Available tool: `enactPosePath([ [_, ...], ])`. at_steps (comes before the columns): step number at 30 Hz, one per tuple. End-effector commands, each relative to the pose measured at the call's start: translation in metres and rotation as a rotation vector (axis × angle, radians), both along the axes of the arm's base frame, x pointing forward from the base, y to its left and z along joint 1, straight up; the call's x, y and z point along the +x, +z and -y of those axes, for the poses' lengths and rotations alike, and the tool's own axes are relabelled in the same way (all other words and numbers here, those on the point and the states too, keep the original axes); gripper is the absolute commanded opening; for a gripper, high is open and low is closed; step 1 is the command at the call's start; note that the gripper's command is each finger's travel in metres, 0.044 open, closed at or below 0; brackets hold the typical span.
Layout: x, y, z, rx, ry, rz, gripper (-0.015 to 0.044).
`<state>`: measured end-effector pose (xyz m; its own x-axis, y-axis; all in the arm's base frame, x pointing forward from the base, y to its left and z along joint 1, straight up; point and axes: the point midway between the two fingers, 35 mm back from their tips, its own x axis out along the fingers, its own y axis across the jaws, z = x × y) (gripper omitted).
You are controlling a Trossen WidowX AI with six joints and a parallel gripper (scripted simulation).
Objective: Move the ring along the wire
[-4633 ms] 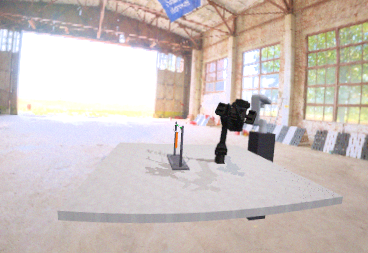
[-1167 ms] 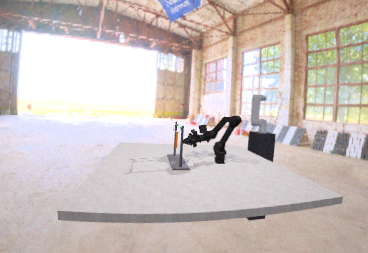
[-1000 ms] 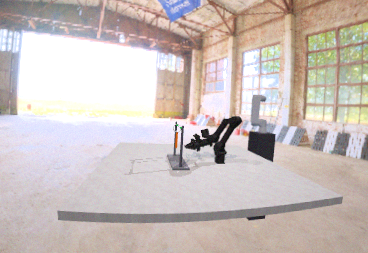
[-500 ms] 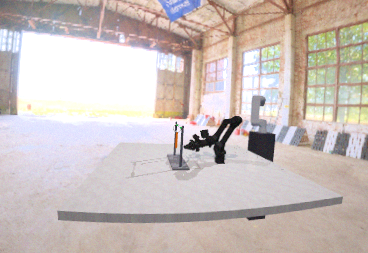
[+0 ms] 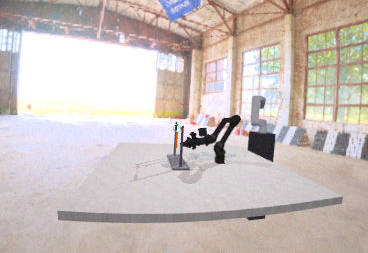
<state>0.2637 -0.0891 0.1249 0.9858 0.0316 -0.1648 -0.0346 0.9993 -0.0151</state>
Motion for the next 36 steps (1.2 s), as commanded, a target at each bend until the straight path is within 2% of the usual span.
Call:
enactPosePath([
  [1,0.006,0.001,0.001,0.006,-0.002,0.0,0.016],
  [36,0.057,-0.006,0.001,0.006,-0.002,0.004,0.016],
])
